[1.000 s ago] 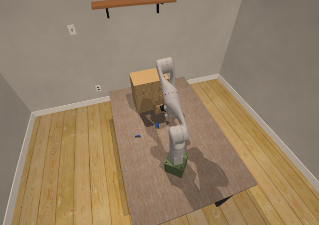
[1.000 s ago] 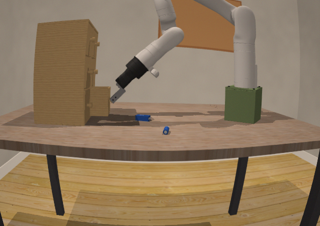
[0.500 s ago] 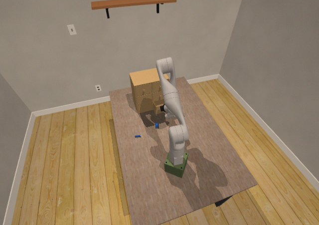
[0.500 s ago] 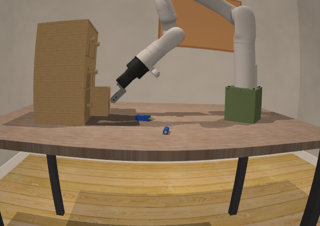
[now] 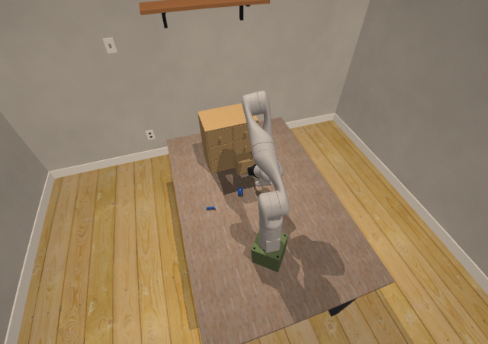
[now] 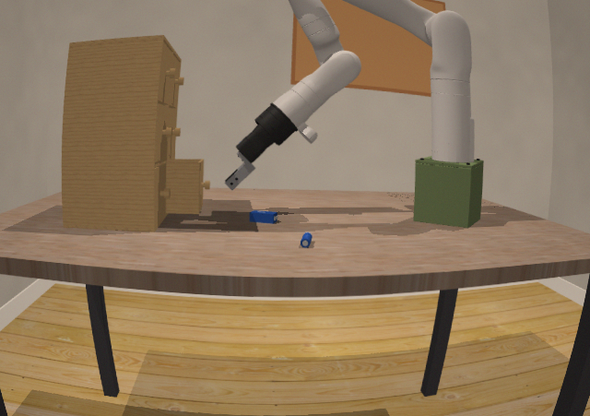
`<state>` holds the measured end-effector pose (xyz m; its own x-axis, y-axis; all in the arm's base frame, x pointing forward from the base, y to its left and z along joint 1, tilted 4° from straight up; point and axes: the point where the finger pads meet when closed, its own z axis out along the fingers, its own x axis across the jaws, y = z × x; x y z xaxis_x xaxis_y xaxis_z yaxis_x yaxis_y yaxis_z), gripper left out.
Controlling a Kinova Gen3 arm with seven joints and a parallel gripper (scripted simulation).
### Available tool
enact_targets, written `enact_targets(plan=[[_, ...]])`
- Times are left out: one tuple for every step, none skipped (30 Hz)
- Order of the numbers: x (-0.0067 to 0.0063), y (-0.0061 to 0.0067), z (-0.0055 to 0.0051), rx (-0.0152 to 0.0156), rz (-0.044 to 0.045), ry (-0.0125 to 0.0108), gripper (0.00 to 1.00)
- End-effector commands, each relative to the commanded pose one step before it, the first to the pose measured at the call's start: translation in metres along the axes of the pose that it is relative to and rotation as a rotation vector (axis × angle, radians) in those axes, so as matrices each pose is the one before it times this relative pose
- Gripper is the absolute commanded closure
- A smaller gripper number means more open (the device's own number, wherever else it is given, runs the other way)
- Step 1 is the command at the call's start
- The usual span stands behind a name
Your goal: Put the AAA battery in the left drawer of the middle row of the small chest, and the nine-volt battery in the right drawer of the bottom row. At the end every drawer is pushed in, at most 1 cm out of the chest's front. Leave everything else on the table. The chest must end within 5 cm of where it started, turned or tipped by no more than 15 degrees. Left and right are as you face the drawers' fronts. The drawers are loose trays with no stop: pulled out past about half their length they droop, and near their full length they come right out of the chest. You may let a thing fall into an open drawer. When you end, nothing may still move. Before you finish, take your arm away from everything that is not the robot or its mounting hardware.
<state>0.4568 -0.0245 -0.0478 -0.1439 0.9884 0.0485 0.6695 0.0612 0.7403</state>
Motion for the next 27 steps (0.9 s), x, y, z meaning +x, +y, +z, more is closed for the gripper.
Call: enact_targets(plan=[[-0.00114, -0.00304, -0.00059, 0.00441, 0.00323, -0.00198, 0.33], [0.0, 0.00017, -0.00033, 0.0, 0.0, 0.0, 0.33], [0.0, 0.00043, -0.00081, 0.0, 0.0, 0.0, 0.33], [0.0, 0.00076, -0.00145, 0.0, 0.0, 0.0, 0.33], [0.0, 0.00113, -0.00217, 0.0, 0.0, 0.0, 0.33], [0.0, 0.00152, -0.00289, 0.0, 0.0, 0.0, 0.33], [0.0, 0.00188, -0.00358, 0.0, 0.0, 0.0, 0.33], [0.0, 0.00221, -0.0042, 0.0, 0.0, 0.0, 0.33], [0.0, 0.00248, -0.00472, 0.0, 0.0, 0.0, 0.33], [0.0, 0.00267, -0.0051, 0.0, 0.0, 0.0, 0.33], [0.0, 0.0028, -0.00533, 0.0, 0.0, 0.0, 0.33], [0.0, 0.00285, -0.00542, 0.0, 0.0, 0.0, 0.33], [0.0, 0.00282, -0.00538, 0.0, 0.0, 0.0, 0.33], [0.0, 0.0, 0.0, 0.0, 0.0, 0.0, 0.33], [0.0, 0.0, 0.0, 0.0, 0.0, 0.0, 0.33], [0.00001, 0.00164, -0.00308, 0.00219, -0.00133, 0.0028, 0.33], [0.0, 0.00123, -0.00241, 0.00278, -0.0017, 0.00332, 0.33], [0.00002, 0.00105, -0.00196, 0.0027, -0.00062, 0.00302, 0.33], [0.0, 0.00091, -0.00181, 0.00253, -0.00067, 0.00264, 0.33], [0.00002, 0.00085, -0.00162, 0.00212, -0.00027, 0.00223, 0.33], [0.00002, 0.00071, -0.00138, 0.00178, -0.00017, 0.00182, 0.33], [0.00001, 0.00054, -0.00111, 0.00145, -0.00018, 0.00141, 0.33], [0.00001, 0.00071, -0.00143, -0.00027, 0.00018, 0.00025, 0.33], [0.00003, 0.00096, -0.00189, -0.0023, 0.00063, -0.00103, 0.33], [0.00002, 0.00054, -0.00106, -0.00129, 0.00035, -0.00058, 0.33], [0.00001, 0.00021, -0.00042, -0.00051, 0.00014, -0.00023, 0.33], [0.0, 0.00003, -0.00007, -0.00008, 0.00002, -0.00004, 0.33]])
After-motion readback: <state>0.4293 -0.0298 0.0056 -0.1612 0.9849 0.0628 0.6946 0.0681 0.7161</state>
